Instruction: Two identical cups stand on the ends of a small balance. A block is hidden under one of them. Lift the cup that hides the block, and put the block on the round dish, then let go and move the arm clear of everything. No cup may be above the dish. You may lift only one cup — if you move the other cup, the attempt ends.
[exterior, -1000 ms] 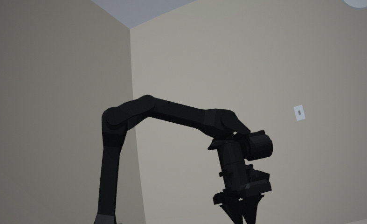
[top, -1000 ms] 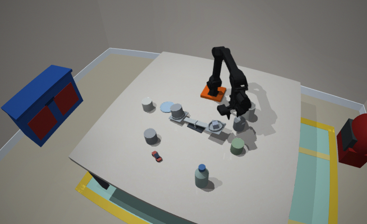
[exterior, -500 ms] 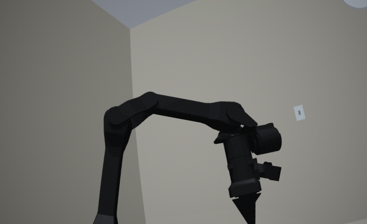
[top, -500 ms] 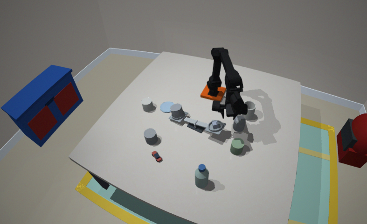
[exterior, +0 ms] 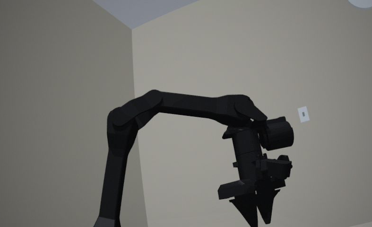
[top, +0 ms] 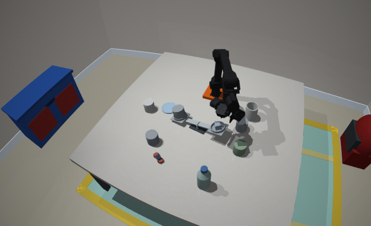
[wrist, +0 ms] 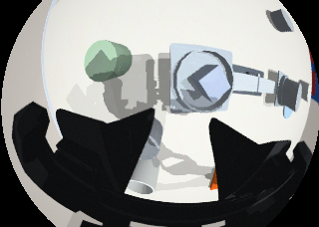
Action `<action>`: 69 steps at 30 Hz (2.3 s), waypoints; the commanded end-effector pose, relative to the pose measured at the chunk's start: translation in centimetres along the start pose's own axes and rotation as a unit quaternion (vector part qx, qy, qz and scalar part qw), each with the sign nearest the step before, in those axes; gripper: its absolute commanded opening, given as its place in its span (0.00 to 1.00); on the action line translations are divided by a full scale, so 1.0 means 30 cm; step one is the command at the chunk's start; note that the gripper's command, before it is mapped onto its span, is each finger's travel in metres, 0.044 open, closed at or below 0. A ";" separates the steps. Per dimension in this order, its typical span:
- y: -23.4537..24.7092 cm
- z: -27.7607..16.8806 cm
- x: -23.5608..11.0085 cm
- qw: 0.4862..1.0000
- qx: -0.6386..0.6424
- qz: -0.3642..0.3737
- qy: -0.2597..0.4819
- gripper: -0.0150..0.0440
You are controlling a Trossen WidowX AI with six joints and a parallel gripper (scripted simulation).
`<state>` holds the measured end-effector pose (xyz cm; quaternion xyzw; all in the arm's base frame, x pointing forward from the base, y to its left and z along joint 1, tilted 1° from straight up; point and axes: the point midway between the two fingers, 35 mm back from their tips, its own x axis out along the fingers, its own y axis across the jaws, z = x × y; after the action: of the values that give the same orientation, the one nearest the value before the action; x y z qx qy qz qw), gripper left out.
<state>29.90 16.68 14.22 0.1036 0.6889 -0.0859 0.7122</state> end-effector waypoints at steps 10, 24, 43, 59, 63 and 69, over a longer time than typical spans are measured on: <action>-0.051 0.067 -0.014 0.975 0.221 -0.004 0.009 0.69; -0.096 0.115 -0.027 0.925 0.378 -0.009 0.013 0.69; -0.096 0.113 0.074 0.926 0.378 -0.009 0.013 0.69; -0.098 0.109 0.146 0.925 0.378 -0.009 0.013 0.65; -0.098 0.109 0.146 0.925 0.378 -0.009 0.013 0.51; -0.098 0.109 0.146 0.925 0.378 -0.009 0.013 0.44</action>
<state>32.45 12.98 9.91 0.3571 0.6145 -0.3447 0.6132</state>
